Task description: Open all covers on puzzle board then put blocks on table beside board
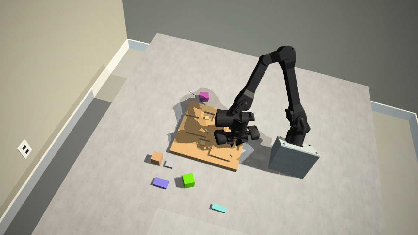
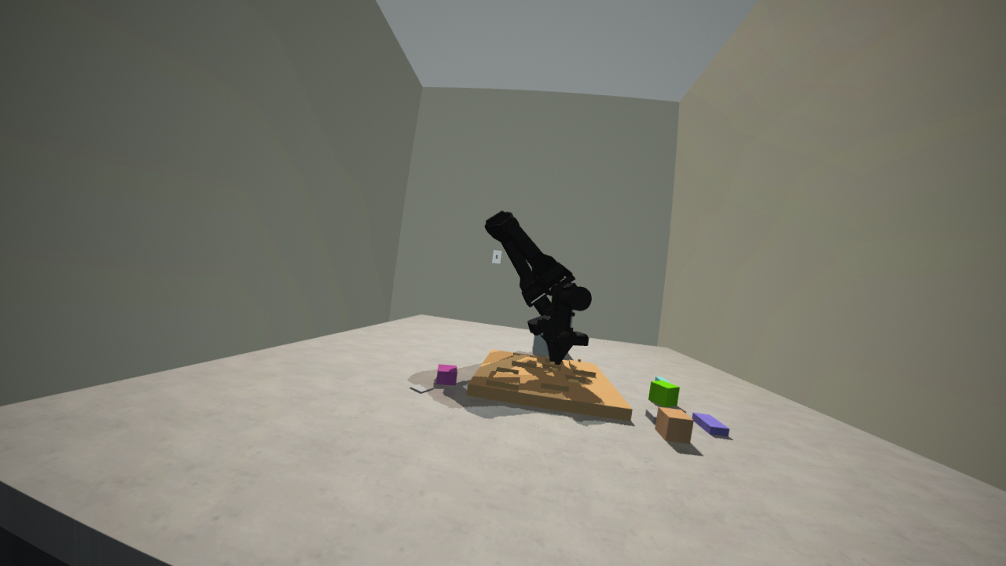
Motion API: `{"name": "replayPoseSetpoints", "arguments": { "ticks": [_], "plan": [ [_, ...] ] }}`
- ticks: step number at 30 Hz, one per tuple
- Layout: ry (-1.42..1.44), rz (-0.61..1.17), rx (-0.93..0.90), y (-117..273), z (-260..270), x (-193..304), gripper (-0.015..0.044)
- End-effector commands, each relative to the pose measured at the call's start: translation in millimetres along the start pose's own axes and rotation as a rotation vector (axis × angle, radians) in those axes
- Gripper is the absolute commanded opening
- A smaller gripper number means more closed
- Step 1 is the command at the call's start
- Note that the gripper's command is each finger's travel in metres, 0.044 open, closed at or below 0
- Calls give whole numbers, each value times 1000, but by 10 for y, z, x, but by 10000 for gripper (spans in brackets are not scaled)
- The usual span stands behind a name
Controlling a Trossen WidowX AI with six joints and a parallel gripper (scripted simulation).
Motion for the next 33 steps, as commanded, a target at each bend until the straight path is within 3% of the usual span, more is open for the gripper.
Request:
{"name": "replayPoseSetpoints", "arguments": {
  "ticks": [1, 33],
  "plan": [
    [-1, 0, -1, 4, 2, -1, 80],
    [3, 0, 0, 370, 12, 10, 80]
  ]
}}
Point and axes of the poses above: the point midway between the two fingers, 35 mm back from their tips, its own y axis back along the fingers, its own z axis across the jaws, x = y × z, the point moved 5 cm from there along y, back along the fingers, and after that the axes turned 12 degrees about -y, right-handed, at the moved point
